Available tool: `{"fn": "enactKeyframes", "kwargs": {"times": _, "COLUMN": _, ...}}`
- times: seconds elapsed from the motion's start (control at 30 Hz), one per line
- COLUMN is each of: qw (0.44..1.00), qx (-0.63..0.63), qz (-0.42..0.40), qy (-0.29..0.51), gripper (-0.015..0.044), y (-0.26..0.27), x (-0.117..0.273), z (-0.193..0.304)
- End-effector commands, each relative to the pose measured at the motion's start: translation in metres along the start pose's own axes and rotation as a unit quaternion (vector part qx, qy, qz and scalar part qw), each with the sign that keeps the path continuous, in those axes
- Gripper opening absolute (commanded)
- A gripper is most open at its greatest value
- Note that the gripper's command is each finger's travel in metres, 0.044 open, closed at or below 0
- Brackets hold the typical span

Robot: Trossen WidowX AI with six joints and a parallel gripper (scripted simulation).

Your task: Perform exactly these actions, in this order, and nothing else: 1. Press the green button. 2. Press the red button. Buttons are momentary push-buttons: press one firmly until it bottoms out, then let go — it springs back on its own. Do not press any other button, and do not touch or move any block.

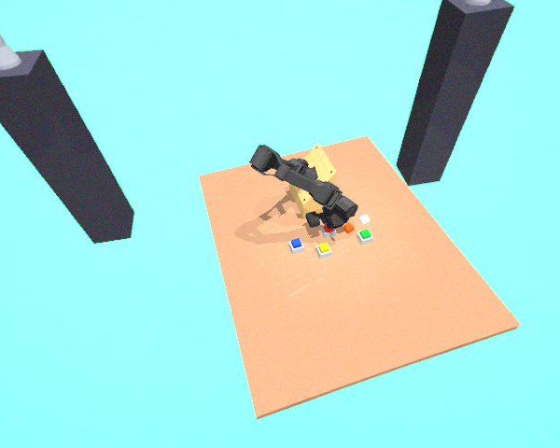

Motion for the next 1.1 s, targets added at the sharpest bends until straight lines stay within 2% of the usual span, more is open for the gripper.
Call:
{"fn": "enactKeyframes", "kwargs": {"times": 0.0, "qw": 1.0, "qx": 0.004, "qz": 0.003, "qy": 0.003, "gripper": 0.002, "y": -0.001, "x": -0.004, "z": 0.003}}
{"fn": "enactKeyframes", "kwargs": {"times": 0.5, "qw": 1.0, "qx": 0.004, "qz": 0.003, "qy": 0.003, "gripper": 0.002, "y": -0.001, "x": -0.004, "z": 0.003}}
{"fn": "enactKeyframes", "kwargs": {"times": 0.67, "qw": 1.0, "qx": 0.004, "qz": 0.002, "qy": 0.003, "gripper": 0.002, "y": 0.0, "x": 0.029, "z": 0.002}}
{"fn": "enactKeyframes", "kwargs": {"times": 0.8, "qw": 1.0, "qx": 0.004, "qz": 0.002, "qy": 0.003, "gripper": 0.002, "y": -0.001, "x": 0.031, "z": 0.003}}
{"fn": "enactKeyframes", "kwargs": {"times": 0.9, "qw": 1.0, "qx": 0.004, "qz": -0.001, "qy": 0.002, "gripper": 0.0099, "y": 0.013, "x": 0.037, "z": -0.008}}
{"fn": "enactKeyframes", "kwargs": {"times": 1.07, "qw": 1.0, "qx": 0.005, "qz": -0.01, "qy": 0.0, "gripper": 0.023, "y": 0.067, "x": 0.06, "z": -0.036}}
Point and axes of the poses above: the point midway between the two fingers, 35 mm back from their tips, its own x axis back along the fingers, its own y axis across the jaws, z = x × y, the point moved 2 cm from there along x, back along the fingers, and after that the axes turned 2 degrees about -x, right-handed, at the moved point
